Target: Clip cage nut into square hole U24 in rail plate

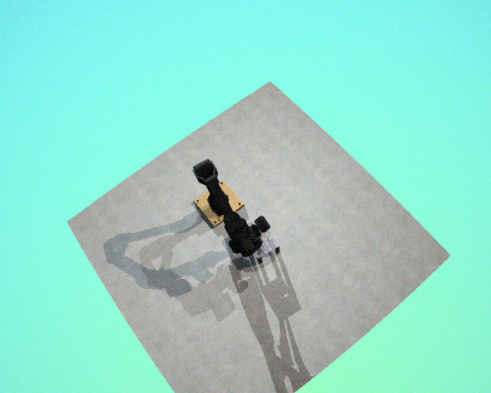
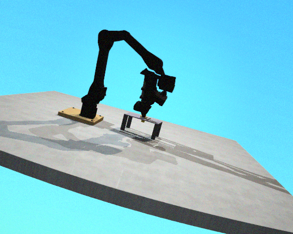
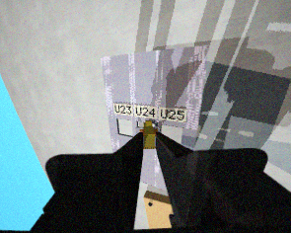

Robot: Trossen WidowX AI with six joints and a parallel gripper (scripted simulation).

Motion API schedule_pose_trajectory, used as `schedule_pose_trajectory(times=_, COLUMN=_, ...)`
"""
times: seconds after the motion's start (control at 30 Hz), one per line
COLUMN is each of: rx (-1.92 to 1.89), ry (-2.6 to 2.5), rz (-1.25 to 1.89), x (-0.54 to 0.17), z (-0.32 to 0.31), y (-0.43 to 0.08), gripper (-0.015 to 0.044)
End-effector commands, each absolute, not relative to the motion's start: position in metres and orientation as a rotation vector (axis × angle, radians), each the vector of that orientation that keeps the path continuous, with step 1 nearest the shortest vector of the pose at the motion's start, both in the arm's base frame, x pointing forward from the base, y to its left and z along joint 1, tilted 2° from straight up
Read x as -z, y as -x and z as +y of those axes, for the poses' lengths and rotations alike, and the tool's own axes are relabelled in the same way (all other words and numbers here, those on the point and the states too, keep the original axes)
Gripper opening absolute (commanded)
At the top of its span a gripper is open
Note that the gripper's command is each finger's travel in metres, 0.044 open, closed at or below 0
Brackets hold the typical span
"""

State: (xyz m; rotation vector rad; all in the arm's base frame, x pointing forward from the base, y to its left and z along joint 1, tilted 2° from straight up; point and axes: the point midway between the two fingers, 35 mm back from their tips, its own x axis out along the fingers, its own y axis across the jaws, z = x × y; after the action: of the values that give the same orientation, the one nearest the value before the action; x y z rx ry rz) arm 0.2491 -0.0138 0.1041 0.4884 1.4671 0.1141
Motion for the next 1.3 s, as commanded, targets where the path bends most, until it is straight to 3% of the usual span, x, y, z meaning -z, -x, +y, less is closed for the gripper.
schedule_pose_trajectory(times=0.0, rx=-0.106, ry=-0.484, rz=1.462, x=-0.1056, z=-0.0139, y=-0.2496, gripper=0.0037)
schedule_pose_trajectory(times=1.27, rx=-0.075, ry=-0.456, rz=1.471, x=-0.107, z=-0.013, y=-0.25, gripper=0.0037)
